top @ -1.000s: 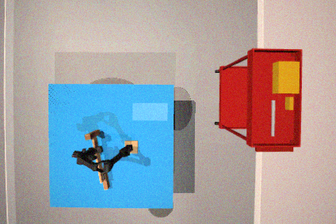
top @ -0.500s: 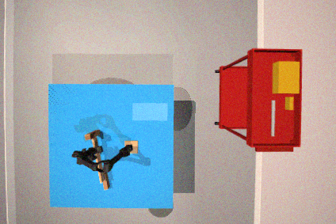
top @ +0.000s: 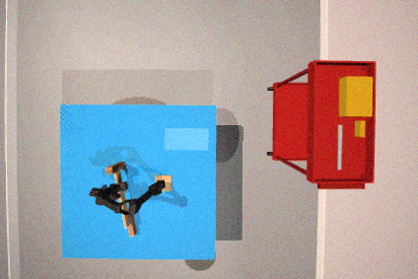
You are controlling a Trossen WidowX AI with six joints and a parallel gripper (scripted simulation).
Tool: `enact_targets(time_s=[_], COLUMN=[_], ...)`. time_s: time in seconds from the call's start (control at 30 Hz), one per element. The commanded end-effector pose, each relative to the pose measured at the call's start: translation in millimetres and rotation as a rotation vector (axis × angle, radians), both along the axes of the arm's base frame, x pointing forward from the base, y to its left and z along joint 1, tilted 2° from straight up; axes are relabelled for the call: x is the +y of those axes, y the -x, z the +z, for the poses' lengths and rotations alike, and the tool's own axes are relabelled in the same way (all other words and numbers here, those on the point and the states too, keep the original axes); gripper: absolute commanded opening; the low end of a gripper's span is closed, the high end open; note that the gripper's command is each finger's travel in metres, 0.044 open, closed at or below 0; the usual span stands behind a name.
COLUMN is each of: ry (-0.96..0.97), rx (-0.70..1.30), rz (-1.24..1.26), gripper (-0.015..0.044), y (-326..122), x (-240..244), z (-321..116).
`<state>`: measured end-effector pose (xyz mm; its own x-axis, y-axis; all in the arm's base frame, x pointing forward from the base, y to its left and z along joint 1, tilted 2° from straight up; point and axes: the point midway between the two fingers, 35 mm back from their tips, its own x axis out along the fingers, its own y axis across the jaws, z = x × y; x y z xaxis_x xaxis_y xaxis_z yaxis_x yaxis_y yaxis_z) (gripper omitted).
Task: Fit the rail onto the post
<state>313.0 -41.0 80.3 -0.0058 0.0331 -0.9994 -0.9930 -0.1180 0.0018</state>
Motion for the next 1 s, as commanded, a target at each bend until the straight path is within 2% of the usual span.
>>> enact_targets(time_s=[0.0,0.97], ry=[0.004,0.004], rx=[-0.005,-0.005], rz=[-0.002,-0.002], gripper=[0.0000,0.0000], y=[-0.6,0.3], x=[1.3,2.1], z=[2.3,-0.1])
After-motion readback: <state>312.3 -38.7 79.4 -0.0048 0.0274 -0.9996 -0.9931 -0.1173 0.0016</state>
